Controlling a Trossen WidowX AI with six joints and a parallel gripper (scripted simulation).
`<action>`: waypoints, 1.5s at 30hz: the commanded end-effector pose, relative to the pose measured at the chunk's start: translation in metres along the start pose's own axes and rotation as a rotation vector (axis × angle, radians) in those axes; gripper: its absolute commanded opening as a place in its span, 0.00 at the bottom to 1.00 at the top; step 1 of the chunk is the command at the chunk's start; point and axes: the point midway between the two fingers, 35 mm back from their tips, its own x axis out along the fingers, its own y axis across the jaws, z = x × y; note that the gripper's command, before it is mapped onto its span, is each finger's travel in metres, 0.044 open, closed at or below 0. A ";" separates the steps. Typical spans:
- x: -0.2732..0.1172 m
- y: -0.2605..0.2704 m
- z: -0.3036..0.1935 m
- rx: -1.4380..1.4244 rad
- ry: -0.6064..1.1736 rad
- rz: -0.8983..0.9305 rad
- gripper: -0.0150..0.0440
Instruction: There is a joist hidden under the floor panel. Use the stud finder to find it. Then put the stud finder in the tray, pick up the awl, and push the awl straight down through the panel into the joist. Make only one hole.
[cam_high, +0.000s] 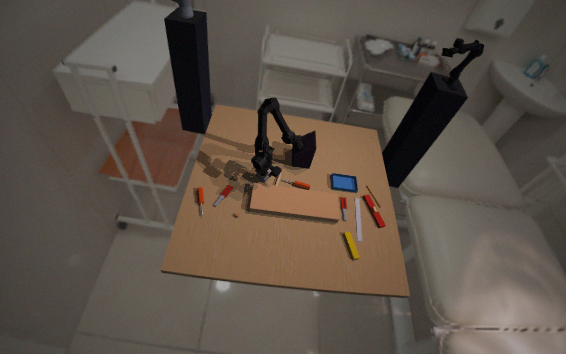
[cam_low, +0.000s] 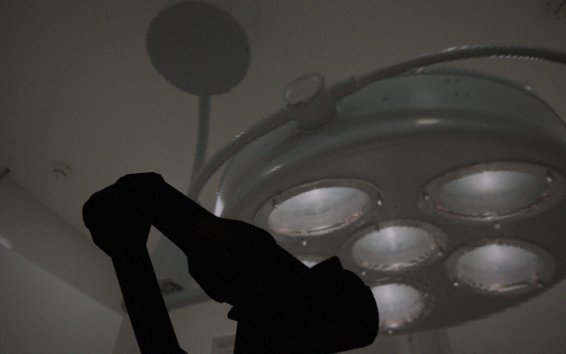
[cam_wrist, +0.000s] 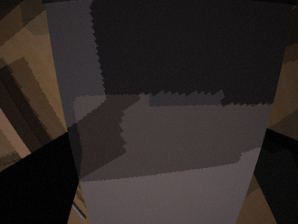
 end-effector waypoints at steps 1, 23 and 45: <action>-0.004 0.000 -0.001 -0.002 0.002 0.000 0.46; -0.034 0.001 -0.003 -0.002 0.002 0.001 0.25; -0.032 0.040 -0.004 -0.005 0.015 0.038 0.25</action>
